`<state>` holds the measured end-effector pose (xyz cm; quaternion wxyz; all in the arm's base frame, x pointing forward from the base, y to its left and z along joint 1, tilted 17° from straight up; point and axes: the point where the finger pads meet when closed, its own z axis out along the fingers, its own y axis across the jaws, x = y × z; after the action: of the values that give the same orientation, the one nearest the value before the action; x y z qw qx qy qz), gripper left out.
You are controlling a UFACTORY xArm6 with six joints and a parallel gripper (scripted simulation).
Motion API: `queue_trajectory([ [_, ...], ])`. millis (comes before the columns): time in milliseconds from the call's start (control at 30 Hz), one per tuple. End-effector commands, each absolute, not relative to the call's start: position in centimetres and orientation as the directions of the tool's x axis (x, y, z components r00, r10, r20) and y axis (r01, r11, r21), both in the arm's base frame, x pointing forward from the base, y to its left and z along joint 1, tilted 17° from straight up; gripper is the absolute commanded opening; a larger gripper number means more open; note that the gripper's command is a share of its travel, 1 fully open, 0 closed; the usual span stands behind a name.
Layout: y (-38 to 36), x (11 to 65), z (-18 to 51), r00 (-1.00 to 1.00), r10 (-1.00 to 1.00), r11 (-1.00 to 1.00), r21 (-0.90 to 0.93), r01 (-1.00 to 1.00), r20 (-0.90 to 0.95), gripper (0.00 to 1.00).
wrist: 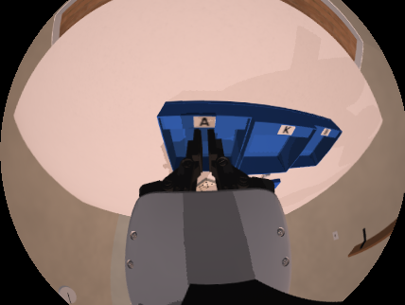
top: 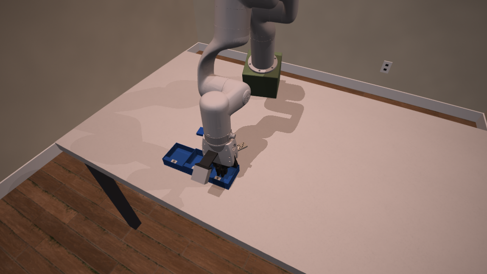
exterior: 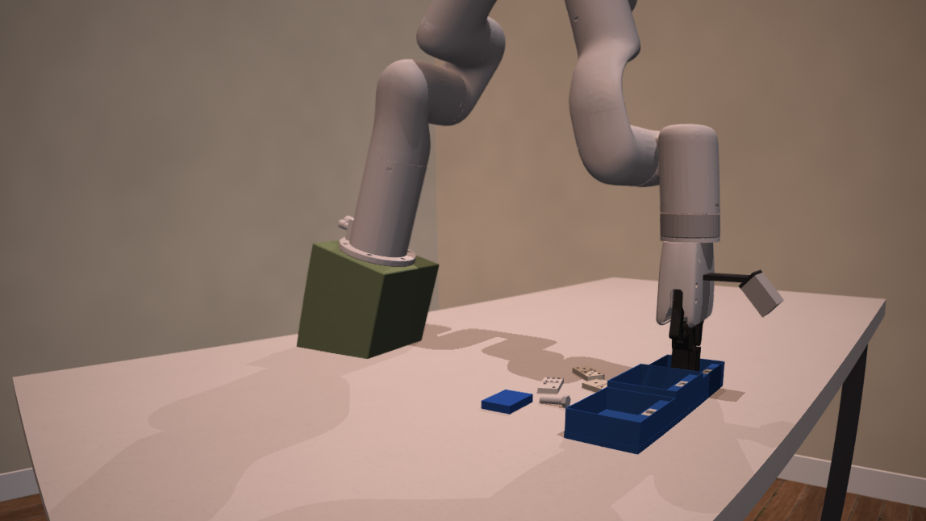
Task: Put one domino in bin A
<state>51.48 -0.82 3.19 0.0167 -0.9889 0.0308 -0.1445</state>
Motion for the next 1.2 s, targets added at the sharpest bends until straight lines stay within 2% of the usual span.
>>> queue_trajectory([
  [0,-0.8,51.6,3.3,0.955,-0.066,-0.998,-0.042,-0.056,0.288,0.07],
  [1167,-0.9,51.2,4.7,0.955,-0.066,-0.998,-0.042,-0.056,0.288,0.07],
])
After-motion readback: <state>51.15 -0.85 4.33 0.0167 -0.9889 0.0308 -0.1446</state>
